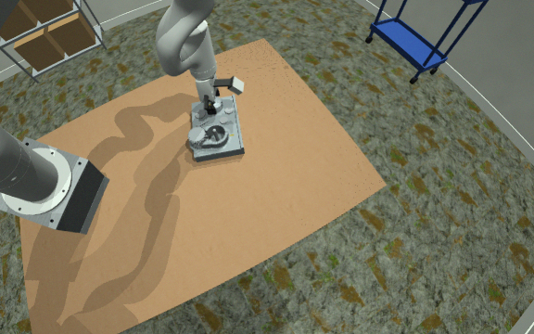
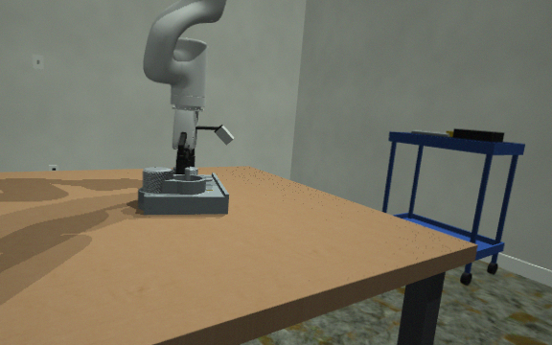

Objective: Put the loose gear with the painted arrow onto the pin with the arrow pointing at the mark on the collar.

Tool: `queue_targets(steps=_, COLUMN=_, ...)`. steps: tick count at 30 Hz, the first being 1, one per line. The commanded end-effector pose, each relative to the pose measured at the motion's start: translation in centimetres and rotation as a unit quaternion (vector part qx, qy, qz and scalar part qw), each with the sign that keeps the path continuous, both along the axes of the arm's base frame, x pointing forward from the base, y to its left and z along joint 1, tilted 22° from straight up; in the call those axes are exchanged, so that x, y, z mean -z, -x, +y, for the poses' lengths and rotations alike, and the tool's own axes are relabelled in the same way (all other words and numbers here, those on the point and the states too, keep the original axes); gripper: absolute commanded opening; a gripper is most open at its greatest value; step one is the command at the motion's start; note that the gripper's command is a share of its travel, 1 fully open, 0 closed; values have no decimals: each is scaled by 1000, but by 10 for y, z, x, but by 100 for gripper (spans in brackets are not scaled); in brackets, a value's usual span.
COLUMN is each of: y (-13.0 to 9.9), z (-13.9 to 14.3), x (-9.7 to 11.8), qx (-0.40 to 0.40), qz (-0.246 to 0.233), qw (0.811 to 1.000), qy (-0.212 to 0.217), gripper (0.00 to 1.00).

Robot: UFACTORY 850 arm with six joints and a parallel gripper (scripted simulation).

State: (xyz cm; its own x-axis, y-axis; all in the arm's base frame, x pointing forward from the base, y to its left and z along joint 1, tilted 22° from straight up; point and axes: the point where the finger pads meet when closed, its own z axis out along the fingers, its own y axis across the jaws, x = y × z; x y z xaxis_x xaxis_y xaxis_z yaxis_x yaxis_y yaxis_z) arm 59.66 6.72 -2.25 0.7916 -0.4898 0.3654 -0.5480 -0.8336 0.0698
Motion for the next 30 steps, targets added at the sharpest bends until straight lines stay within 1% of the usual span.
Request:
queue_targets(steps=1, y=-2, z=-1, x=3, qx=0, qz=-1, qw=1000, qy=0, gripper=93)
queue_targets(steps=29, y=-3, z=-2, x=7, qx=0, qz=-1, qw=1000, qy=0, gripper=93)
queue_targets(steps=30, y=-3, z=-2, x=7, qx=0, qz=-1, qw=1000, qy=0, gripper=0)
